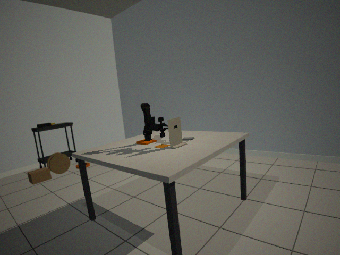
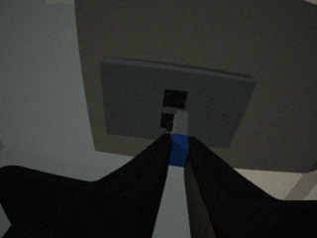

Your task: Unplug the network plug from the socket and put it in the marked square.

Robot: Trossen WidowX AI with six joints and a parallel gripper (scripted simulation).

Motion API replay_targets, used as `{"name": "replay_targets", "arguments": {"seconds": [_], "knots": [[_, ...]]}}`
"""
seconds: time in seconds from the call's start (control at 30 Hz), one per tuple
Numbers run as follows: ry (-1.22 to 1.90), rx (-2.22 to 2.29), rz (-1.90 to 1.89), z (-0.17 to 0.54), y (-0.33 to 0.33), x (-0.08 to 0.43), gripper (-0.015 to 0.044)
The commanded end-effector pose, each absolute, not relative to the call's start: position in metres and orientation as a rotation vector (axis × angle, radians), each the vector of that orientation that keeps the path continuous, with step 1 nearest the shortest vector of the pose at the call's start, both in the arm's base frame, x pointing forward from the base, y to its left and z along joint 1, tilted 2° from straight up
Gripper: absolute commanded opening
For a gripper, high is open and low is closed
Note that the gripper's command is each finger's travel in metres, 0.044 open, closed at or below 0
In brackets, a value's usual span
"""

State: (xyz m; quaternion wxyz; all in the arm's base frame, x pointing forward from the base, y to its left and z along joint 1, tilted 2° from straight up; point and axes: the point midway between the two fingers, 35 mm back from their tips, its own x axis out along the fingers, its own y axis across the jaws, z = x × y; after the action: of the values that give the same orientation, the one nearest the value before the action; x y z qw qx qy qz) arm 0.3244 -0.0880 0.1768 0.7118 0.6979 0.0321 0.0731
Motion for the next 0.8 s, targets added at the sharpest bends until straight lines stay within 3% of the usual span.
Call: {"name": "replay_targets", "arguments": {"seconds": [0.0, 0.77], "knots": [[0.074, 1.552, 0.162, 0.176, -0.087, 0.320, 0.0000], [0.075, 1.552, 0.160, 0.175, -0.088, 0.304, 0.0000]]}}
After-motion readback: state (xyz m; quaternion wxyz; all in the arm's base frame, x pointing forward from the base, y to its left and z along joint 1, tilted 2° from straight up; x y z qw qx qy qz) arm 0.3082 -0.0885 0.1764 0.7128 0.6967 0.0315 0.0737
